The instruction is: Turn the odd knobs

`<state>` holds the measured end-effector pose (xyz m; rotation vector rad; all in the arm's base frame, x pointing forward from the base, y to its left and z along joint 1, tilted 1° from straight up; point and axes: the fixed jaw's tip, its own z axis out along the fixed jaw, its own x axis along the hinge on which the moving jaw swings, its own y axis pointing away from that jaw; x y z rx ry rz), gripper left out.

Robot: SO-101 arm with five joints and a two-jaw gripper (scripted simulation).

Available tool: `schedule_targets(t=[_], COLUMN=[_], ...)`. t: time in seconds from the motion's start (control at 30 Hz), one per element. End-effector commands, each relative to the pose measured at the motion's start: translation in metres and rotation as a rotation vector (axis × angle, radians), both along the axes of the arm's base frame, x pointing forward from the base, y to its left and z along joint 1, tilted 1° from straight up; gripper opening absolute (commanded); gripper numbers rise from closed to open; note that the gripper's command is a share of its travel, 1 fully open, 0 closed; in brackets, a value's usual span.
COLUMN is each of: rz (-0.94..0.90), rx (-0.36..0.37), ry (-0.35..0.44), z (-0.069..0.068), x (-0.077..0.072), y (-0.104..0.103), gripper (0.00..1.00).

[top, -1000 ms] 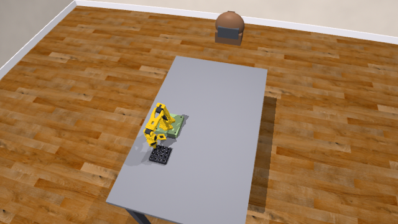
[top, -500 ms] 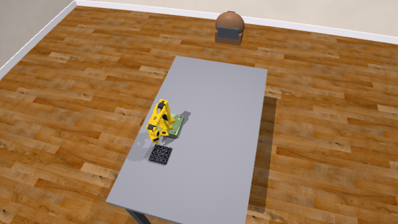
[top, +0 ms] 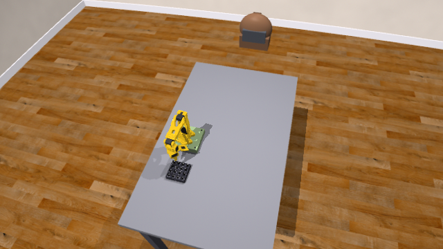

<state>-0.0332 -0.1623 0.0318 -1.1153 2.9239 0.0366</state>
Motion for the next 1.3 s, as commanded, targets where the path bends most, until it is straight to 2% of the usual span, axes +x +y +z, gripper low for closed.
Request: schedule_targets(t=[0.0, 0.37, 0.77, 1.27], rz=[0.033, 0.098, 0.103, 0.103], rx=[-0.011, -0.012, -0.011, -0.012], ry=[0.0, 0.0, 0.0, 0.0], z=[0.0, 0.0, 0.0, 0.001], x=[0.004, 0.013, 0.014, 0.012], y=[-0.001, -0.002, -0.003, -0.022], gripper=[0.09, 0.1, 0.1, 0.1])
